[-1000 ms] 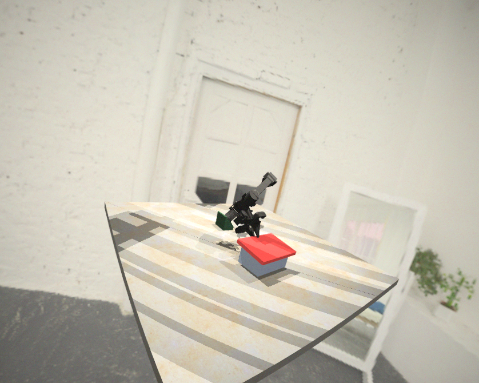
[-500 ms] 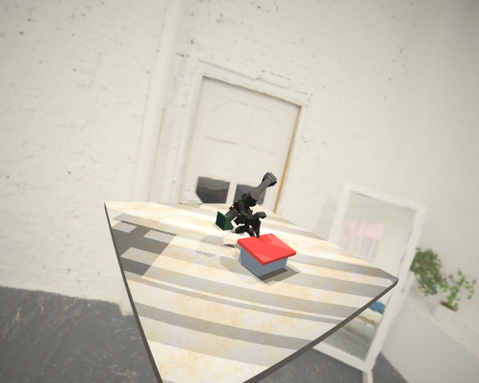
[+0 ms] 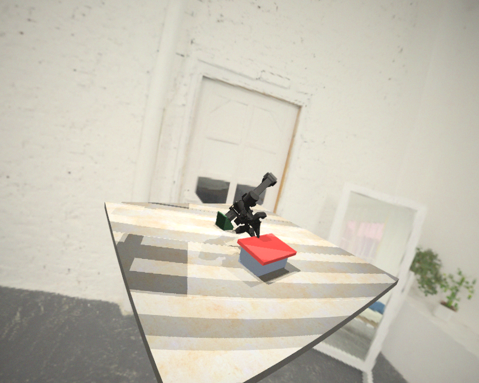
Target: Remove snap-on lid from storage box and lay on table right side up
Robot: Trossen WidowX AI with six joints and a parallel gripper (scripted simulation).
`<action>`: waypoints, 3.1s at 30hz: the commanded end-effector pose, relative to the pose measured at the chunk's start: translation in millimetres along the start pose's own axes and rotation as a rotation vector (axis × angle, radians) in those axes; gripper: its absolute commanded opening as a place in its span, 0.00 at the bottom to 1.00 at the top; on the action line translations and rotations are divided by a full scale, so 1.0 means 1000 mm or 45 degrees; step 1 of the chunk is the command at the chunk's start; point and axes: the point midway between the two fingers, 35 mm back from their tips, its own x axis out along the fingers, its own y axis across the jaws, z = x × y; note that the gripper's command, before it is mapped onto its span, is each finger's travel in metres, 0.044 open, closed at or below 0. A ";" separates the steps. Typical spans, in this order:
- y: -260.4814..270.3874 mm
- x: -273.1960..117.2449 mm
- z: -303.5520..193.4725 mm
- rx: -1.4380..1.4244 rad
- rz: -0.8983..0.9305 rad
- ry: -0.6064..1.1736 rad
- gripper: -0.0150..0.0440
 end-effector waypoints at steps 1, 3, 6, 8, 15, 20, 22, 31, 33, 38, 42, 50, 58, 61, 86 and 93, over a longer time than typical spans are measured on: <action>0.000 0.001 0.000 0.001 -0.002 -0.002 0.25; 0.000 0.001 0.000 0.001 -0.002 -0.002 0.25; 0.001 0.002 0.000 0.001 -0.002 -0.002 0.25; 0.001 0.002 0.000 0.001 -0.002 -0.002 0.25; 0.001 0.002 0.000 0.001 -0.002 -0.002 0.25; 0.001 0.002 0.000 0.001 -0.002 -0.002 0.25; 0.002 0.001 0.000 0.002 0.001 -0.002 0.25; 0.011 -0.006 0.000 0.003 0.001 -0.004 0.25; 0.013 -0.008 0.000 0.003 0.001 -0.004 0.25; 0.019 -0.011 0.000 0.003 0.001 -0.004 0.25; 0.024 -0.013 0.000 0.003 0.001 -0.004 0.25; 0.034 -0.017 0.000 0.002 0.001 -0.005 0.25; 0.043 -0.022 0.000 0.002 0.001 -0.005 0.25; 0.046 -0.025 0.000 0.002 0.001 -0.005 0.25; 0.071 -0.046 0.000 0.002 0.000 -0.006 0.25; 0.078 -0.052 0.000 0.002 0.000 -0.006 0.25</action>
